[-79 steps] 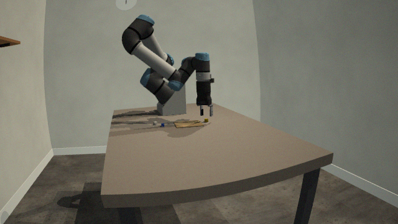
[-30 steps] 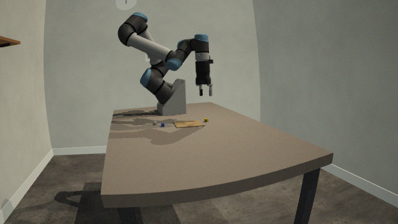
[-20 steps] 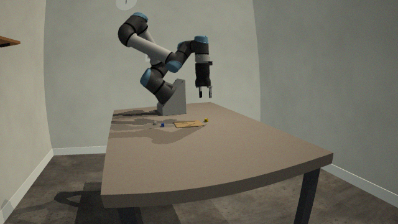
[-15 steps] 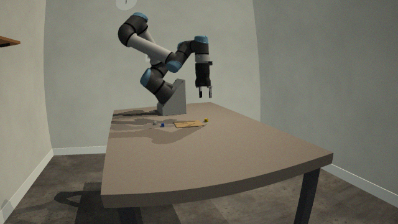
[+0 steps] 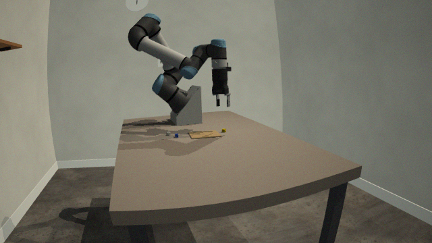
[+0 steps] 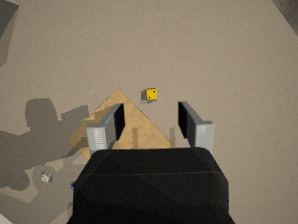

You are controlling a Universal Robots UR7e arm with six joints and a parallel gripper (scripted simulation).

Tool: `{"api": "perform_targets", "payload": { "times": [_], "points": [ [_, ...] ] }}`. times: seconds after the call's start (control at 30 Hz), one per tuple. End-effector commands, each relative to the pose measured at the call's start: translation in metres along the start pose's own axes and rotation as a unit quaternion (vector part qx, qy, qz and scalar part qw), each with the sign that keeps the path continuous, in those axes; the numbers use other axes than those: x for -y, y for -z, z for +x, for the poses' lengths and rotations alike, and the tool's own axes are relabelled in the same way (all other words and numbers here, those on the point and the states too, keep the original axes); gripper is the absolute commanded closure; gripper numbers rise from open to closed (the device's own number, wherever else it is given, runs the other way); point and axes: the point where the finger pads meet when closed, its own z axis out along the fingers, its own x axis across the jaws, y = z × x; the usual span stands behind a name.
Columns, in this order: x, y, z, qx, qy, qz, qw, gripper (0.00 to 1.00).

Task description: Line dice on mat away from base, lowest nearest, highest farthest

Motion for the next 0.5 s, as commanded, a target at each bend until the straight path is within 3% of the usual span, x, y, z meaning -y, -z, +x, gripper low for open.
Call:
{"api": "perform_targets", "payload": {
  "times": [0.0,0.2,0.4,0.47],
  "points": [
    [0.001,-0.002,0.001,-0.001,-0.026,0.0,1.0,0.0],
    [0.002,-0.008,0.003,-0.001,-0.106,0.0,0.994,0.0],
    [0.004,-0.016,0.005,-0.001,-0.22,0.0,0.976,0.0],
    [0.004,-0.016,0.005,-0.001,-0.22,0.0,0.976,0.0]
  ]
}}
